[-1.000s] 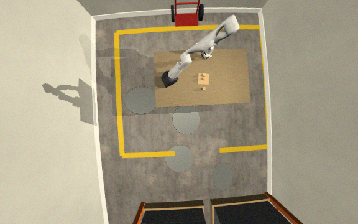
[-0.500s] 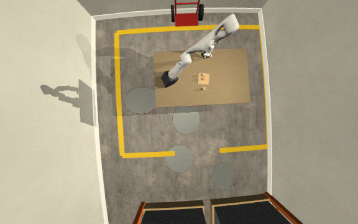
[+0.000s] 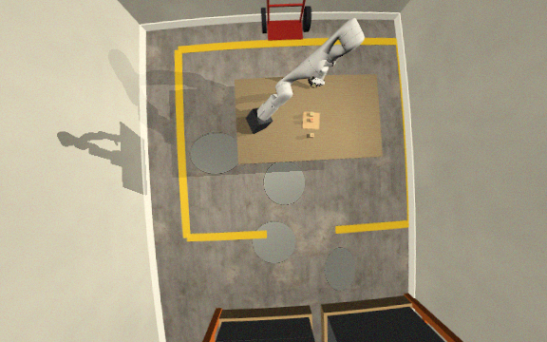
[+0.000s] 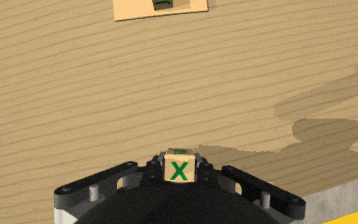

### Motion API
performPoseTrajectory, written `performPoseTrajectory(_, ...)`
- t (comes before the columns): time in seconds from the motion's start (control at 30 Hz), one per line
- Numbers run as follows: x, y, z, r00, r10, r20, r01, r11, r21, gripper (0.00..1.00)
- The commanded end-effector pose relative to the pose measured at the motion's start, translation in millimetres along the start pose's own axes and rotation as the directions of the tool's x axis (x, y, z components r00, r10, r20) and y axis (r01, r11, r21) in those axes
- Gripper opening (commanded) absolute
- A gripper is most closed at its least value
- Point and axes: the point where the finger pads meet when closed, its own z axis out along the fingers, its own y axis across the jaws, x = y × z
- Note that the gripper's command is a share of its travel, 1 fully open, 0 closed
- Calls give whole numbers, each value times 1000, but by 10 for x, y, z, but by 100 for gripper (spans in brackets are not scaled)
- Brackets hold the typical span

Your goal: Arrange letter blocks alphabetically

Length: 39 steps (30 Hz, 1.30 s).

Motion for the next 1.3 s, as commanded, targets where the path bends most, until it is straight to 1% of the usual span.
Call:
performPoseTrajectory(0.0, 12, -69, -47, 1000, 7, 1, -7, 1000, 16, 26)
performPoseTrajectory(0.5, 13, -65, -313, 1000, 7, 1, -7, 1000, 16, 26)
performPoseTrajectory(0.57, 13, -65, -313, 1000, 7, 1, -7, 1000, 16, 26)
performPoseTrajectory(1.0, 13, -63, -462, 1000, 7, 1, -7, 1000, 16, 26)
performPoseTrajectory(1.27, 13, -62, -504, 1000, 7, 1, -7, 1000, 16, 26)
